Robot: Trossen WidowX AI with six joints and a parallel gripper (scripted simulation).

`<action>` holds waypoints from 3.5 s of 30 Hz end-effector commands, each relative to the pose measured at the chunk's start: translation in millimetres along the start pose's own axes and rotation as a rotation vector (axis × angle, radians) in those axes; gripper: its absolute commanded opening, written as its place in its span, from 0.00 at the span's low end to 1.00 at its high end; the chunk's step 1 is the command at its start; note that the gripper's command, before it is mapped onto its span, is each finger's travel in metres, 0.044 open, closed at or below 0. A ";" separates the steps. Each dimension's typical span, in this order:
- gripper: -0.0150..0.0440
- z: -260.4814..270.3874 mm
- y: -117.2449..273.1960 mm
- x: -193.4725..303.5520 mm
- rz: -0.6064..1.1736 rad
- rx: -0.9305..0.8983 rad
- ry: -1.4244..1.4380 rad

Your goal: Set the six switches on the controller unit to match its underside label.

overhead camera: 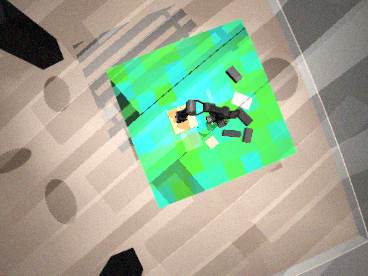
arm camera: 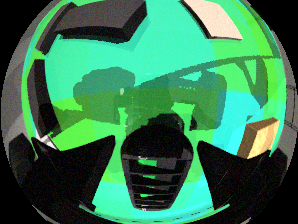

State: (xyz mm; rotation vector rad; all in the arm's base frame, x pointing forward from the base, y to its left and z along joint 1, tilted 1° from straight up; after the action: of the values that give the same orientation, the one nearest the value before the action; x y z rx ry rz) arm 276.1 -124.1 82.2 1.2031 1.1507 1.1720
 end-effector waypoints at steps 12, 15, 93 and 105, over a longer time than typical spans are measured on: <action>1.00 6.4 39.4 57.7 0.006 -0.001 0.000; 1.00 6.3 40.7 59.6 0.006 -0.001 0.000; 1.00 7.4 88.9 58.3 0.005 0.002 0.002; 0.51 -40.3 33.5 64.0 0.019 0.011 0.044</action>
State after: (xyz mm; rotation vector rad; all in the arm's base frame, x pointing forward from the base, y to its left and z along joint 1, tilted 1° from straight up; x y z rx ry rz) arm 251.0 -60.0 125.9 1.2177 1.1830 1.1940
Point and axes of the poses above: the point midway between the two fingers, 35 mm back from their tips, its own y axis back along the fingers, its own z axis across the jaws, x = y × z, the point moved 5 cm from there along y, back along the fingers, and after that the axes turned 6 degrees about y, right-handed, at the moved point
